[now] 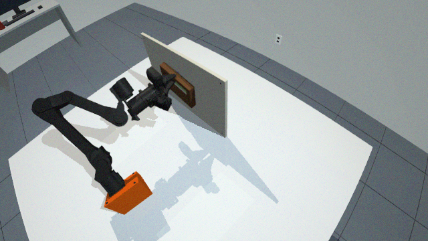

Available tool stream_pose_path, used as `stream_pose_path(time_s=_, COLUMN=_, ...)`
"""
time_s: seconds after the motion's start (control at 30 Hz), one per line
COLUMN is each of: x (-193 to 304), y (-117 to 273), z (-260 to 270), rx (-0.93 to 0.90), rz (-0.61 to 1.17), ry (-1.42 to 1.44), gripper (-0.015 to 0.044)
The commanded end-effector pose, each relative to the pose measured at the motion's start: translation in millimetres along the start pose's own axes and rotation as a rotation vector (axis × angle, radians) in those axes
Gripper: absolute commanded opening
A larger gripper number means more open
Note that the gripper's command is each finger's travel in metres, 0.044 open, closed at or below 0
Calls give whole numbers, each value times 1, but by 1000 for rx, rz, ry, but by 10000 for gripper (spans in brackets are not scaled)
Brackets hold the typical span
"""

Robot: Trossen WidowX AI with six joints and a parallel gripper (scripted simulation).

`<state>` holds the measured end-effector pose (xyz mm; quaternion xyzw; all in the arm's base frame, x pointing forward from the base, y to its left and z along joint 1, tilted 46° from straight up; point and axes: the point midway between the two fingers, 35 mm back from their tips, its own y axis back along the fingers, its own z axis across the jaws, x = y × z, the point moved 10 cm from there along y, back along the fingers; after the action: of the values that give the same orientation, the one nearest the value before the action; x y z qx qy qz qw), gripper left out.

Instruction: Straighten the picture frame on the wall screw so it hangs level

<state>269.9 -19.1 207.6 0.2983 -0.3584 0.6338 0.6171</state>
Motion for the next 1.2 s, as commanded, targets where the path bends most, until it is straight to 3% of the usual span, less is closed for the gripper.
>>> stream_pose_path(time_s=0.0, x=0, y=0, z=0, rx=-1, rz=0, ry=4, gripper=0)
stream_pose_path(time_s=1.17, x=0, y=0, z=9, rx=-1, rz=0, ry=4, gripper=0)
